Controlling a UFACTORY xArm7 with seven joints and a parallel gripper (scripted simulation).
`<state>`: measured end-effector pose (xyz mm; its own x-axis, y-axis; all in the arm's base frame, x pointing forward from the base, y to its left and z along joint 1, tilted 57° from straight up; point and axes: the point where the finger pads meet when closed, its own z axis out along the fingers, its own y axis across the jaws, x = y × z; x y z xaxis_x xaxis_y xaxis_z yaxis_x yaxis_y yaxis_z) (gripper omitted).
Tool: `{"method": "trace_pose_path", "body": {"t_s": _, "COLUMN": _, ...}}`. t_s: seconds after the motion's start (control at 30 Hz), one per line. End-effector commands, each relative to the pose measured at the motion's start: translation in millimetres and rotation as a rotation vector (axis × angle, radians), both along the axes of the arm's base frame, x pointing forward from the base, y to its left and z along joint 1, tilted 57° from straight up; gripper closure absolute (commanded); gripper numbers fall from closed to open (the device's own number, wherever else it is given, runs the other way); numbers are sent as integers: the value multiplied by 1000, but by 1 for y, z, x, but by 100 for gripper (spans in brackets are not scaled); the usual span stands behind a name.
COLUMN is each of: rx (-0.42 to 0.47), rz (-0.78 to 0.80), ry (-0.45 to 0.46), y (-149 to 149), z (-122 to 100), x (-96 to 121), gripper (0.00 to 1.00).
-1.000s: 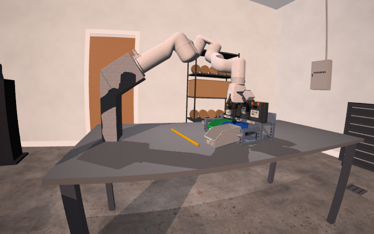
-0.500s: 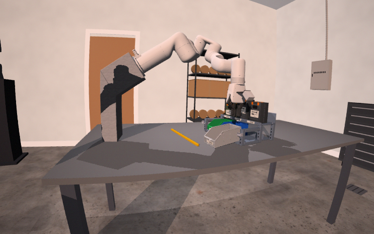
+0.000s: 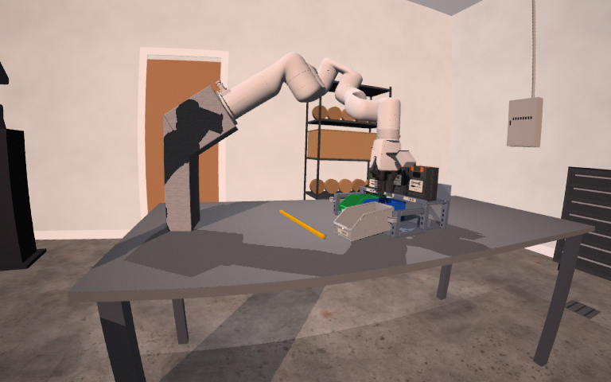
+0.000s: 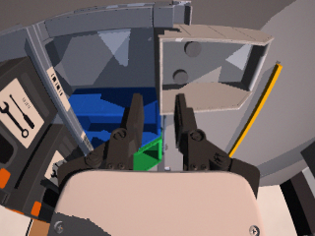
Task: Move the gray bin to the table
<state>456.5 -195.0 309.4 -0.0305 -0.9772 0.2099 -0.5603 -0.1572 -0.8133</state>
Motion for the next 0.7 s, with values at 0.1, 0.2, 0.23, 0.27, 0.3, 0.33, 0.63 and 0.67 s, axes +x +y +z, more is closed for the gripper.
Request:
{"method": "trace_pose_path", "body": {"t_s": 0.1, "rx": 0, "rz": -2, "ry": -2, "y": -2, "z": -5, "x": 8, "gripper": 67}}
{"method": "trace_pose_path", "body": {"t_s": 0.2, "rx": 0, "rz": -2, "ry": -2, "y": -2, "z": -5, "x": 8, "gripper": 67}}
{"method": "trace_pose_path", "body": {"t_s": 0.23, "rx": 0, "rz": -2, "ry": -2, "y": -2, "z": -5, "x": 8, "gripper": 67}}
{"method": "trace_pose_path", "body": {"t_s": 0.27, "rx": 0, "rz": -2, "ry": -2, "y": -2, "z": -5, "x": 8, "gripper": 67}}
{"method": "trace_pose_path", "body": {"t_s": 0.3, "rx": 0, "rz": -2, "ry": -2, "y": -2, "z": -5, "x": 8, "gripper": 67}}
{"method": "trace_pose_path", "body": {"t_s": 0.33, "rx": 0, "rz": -2, "ry": -2, "y": -2, "z": -5, "x": 8, "gripper": 67}}
{"method": "trace_pose_path", "body": {"t_s": 0.63, "rx": 0, "rz": -2, "ry": -2, "y": -3, "z": -9, "x": 14, "gripper": 67}}
{"method": "trace_pose_path", "body": {"t_s": 0.67, "rx": 0, "rz": -2, "ry": -2, "y": -4, "z": -10, "x": 16, "gripper": 67}}
